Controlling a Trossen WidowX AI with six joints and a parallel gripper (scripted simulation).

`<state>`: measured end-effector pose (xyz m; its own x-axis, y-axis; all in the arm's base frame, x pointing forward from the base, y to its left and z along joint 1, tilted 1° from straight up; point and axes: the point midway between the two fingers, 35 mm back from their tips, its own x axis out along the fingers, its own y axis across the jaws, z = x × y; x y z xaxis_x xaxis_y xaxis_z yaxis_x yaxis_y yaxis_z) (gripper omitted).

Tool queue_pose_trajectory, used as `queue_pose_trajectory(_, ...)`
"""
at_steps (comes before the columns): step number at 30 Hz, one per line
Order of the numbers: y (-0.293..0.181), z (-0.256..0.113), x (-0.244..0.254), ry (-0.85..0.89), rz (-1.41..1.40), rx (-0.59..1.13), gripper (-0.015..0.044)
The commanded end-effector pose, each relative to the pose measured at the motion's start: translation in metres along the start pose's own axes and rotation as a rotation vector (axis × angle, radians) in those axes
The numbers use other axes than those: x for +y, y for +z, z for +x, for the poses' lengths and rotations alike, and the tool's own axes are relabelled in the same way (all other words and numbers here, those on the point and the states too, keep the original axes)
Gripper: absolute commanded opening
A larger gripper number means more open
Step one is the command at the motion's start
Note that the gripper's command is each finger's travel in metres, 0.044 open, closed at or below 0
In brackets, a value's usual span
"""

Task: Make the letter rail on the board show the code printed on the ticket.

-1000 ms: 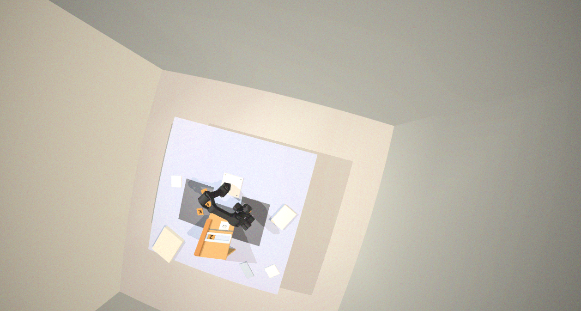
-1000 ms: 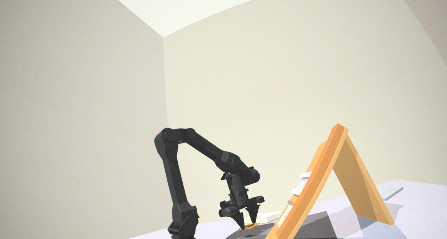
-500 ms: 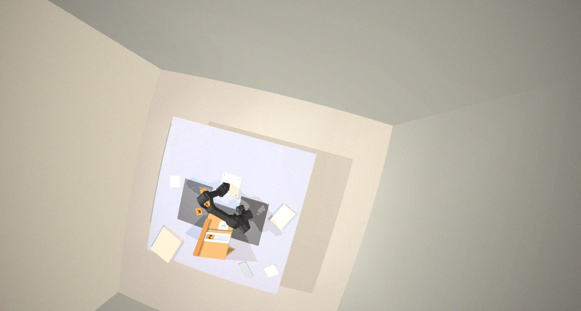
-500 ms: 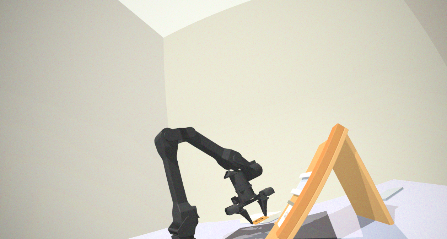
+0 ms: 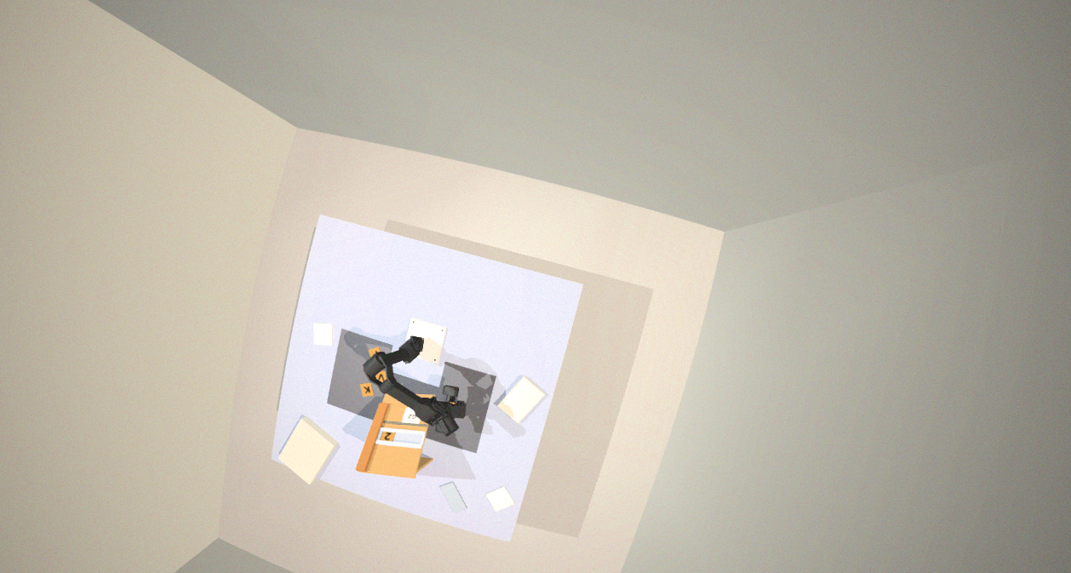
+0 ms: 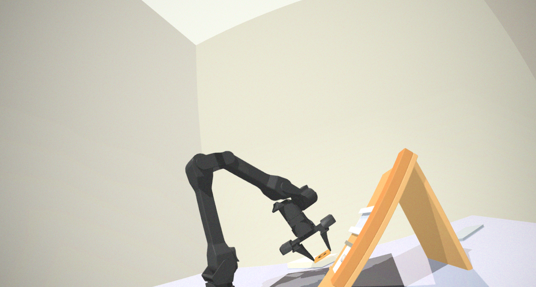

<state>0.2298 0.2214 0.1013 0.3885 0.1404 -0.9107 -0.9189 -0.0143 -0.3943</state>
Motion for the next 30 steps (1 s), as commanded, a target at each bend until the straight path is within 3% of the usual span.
queue_pose_trajectory(1, 0.003, -0.003, -0.014, -0.049, 0.127, -0.011, 0.0000)
queue_pose_trajectory(30, 0.006, -0.027, -0.089, -0.303, 1.059, -0.191, 0.0000)
